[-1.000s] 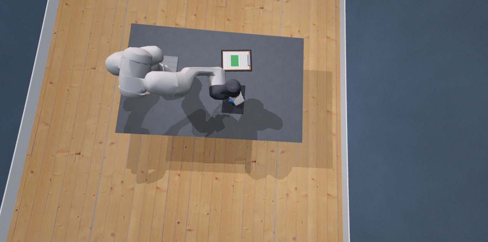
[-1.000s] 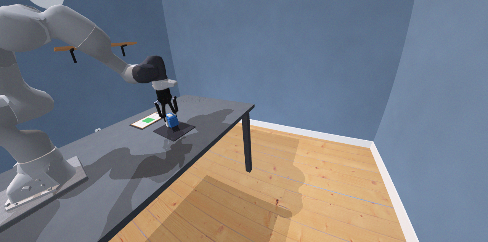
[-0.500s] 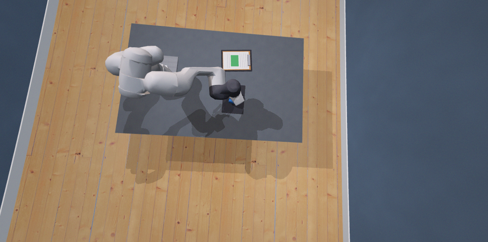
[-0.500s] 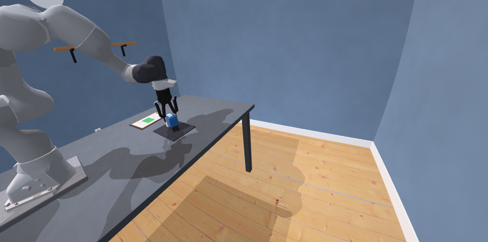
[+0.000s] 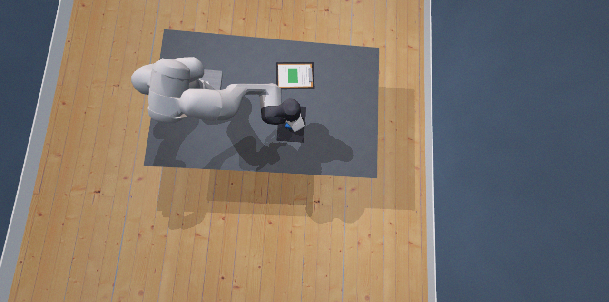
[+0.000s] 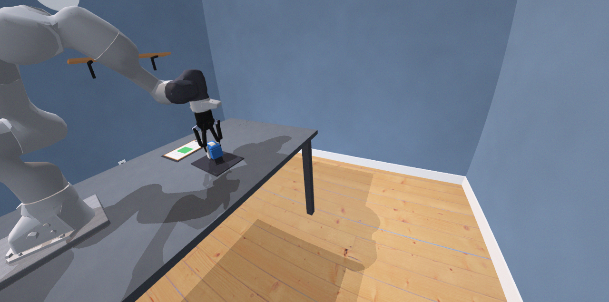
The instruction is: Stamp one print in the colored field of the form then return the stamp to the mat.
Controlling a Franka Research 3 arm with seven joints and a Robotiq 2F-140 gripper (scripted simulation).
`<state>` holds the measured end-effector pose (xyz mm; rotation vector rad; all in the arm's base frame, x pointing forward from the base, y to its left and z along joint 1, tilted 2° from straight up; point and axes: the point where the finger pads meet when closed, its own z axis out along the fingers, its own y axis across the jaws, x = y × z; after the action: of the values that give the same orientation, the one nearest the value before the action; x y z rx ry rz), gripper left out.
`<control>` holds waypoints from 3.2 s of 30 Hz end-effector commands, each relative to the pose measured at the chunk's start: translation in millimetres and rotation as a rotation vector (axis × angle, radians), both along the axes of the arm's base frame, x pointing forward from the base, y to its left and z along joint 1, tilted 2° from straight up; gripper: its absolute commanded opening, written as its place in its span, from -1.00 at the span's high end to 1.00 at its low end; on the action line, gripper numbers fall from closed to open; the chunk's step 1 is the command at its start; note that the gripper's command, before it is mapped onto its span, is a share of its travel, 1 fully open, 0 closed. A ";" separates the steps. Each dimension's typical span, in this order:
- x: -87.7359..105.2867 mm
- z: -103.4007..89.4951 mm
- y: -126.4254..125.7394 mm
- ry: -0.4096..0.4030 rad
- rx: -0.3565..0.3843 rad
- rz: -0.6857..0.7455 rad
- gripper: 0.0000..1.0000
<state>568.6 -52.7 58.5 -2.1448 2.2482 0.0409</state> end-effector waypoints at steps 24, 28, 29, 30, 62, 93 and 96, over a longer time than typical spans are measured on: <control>1.5 40.6 22.8 -0.002 0.000 0.017 0.57; -2.9 43.5 104.5 -0.005 -0.001 0.110 0.57; -8.7 43.6 119.4 -0.007 -0.001 0.171 0.57; -15.3 44.0 137.0 -0.010 -0.002 0.226 0.57; -59.9 56.7 335.8 -0.014 -0.002 0.288 0.57; -58.1 55.0 310.1 -0.014 -0.002 0.288 0.57; -58.1 54.9 310.1 -0.014 -0.002 0.288 0.57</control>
<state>509.3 257.0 113.0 -2.4430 1.9157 0.0309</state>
